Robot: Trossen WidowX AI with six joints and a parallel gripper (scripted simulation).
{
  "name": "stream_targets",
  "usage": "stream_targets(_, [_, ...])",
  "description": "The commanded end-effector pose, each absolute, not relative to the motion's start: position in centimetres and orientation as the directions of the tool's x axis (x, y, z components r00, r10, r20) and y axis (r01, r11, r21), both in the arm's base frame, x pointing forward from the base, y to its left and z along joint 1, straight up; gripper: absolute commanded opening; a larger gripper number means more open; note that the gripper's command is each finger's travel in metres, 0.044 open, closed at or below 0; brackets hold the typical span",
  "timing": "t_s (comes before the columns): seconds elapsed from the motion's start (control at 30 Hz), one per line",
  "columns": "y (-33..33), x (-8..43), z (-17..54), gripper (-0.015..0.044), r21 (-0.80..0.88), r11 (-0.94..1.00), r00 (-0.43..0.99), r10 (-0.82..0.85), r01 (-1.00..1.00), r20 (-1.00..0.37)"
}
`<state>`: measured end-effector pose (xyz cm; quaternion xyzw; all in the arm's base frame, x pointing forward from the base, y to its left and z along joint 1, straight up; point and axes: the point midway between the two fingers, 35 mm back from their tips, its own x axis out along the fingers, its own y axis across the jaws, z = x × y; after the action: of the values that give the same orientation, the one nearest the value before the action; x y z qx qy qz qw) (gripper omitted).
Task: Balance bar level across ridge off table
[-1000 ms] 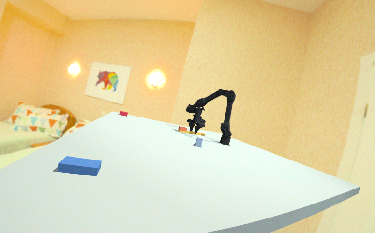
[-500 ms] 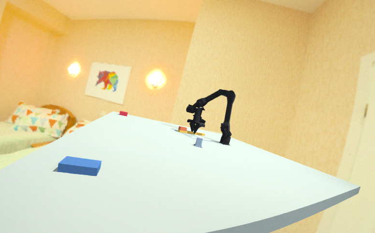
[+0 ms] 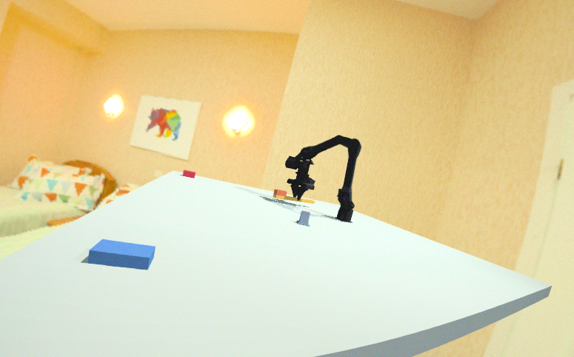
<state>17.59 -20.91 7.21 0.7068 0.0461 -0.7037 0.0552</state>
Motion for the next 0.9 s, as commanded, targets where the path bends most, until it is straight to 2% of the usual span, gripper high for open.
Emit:
stream_targets(0.0, [-21.0,17.7,8.5,0.0000,0.025,-0.990,0.016,-0.023,0.141,-1.000])
stream_targets(0.87, [-20.3,17.8,14.3,0.0000,0.022,-0.988,0.017,-0.020,0.153,-1.000])
